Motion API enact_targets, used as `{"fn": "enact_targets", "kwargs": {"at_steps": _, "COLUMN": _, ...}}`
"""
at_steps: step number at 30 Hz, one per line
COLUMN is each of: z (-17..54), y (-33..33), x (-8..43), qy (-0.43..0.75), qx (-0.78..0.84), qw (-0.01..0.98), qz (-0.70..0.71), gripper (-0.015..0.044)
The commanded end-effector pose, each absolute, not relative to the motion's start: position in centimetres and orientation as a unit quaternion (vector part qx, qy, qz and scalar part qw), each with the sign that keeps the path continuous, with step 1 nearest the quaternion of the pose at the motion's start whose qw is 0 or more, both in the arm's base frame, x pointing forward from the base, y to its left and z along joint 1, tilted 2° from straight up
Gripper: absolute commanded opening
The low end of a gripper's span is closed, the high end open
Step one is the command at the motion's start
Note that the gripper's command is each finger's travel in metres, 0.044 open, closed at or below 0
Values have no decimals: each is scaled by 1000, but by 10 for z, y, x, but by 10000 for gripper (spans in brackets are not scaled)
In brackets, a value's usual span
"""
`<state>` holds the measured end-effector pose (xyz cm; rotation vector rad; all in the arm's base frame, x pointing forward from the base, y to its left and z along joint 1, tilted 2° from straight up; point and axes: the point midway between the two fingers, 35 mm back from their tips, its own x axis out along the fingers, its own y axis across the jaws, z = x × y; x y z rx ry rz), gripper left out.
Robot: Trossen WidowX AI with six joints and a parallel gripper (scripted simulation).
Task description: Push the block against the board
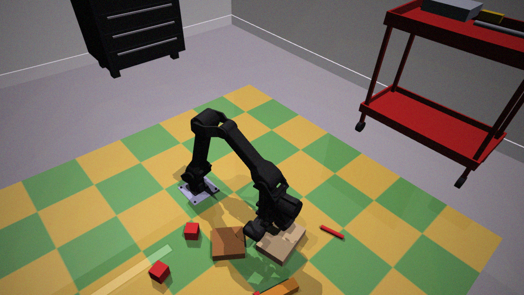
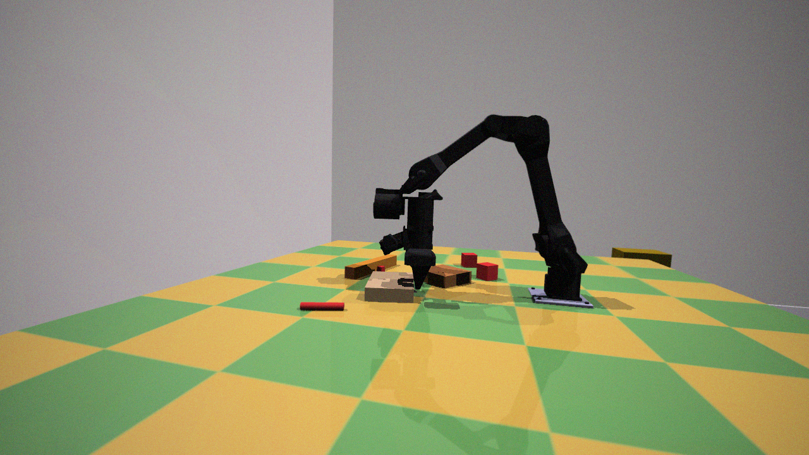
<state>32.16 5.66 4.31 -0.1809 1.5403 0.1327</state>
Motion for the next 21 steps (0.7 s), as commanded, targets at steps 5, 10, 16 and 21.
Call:
{"fn": "enact_targets", "kwargs": {"at_steps": 5, "z": 41, "y": 58, "x": 328, "qy": 695, "qx": -83, "qw": 711, "qz": 61, "gripper": 0}}
{"fn": "enact_targets", "kwargs": {"at_steps": 10, "z": 41, "y": 59, "x": 331, "qy": 695, "qx": -83, "qw": 711, "qz": 61, "gripper": 0}}
{"fn": "enact_targets", "kwargs": {"at_steps": 16, "z": 41, "y": 58, "x": 328, "qy": 695, "qx": -83, "qw": 711, "qz": 61, "gripper": 0}}
{"fn": "enact_targets", "kwargs": {"at_steps": 21, "z": 41, "y": 57, "x": 321, "qy": 696, "qx": -83, "qw": 711, "qz": 61, "gripper": 0}}
